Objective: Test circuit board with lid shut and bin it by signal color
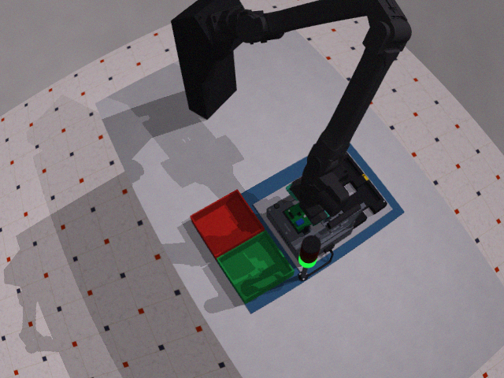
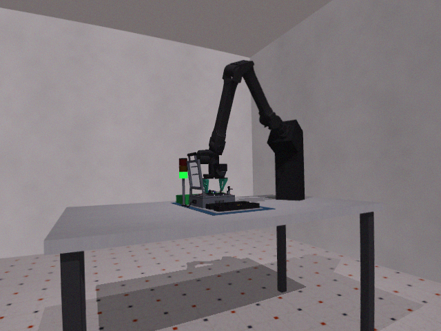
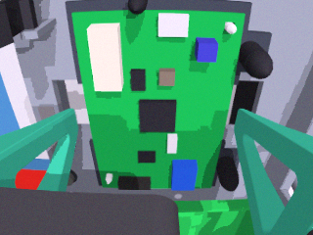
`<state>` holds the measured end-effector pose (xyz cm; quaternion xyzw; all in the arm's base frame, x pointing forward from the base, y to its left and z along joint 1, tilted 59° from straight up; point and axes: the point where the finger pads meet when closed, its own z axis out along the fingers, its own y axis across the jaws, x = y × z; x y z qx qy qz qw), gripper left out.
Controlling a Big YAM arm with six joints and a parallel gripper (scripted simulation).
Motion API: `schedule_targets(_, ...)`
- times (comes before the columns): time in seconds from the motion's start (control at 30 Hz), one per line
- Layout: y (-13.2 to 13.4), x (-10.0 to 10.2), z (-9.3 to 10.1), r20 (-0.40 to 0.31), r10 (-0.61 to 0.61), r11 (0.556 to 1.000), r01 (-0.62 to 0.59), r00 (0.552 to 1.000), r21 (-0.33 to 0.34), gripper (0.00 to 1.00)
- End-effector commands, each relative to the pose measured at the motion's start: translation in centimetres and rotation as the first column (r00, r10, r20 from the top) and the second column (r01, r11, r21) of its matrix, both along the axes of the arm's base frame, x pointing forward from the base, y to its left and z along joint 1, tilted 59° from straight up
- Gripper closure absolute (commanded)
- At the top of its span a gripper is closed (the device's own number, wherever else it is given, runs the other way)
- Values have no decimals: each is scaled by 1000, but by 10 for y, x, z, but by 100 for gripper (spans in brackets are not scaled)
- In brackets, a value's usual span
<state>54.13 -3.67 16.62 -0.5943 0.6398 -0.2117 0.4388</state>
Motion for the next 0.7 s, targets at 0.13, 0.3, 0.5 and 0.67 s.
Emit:
schedule_targets(0.13, 9, 2, 17, 34, 11, 1000, -11, 999, 1, 8)
schedule_targets(0.3, 9, 2, 19, 35, 11, 1000, -11, 999, 1, 8)
schedule_targets(0.5, 9, 2, 20, 33, 11, 1000, -11, 999, 1, 8)
schedule_targets(0.67, 9, 1, 20, 32, 11, 1000, -11, 999, 2, 8)
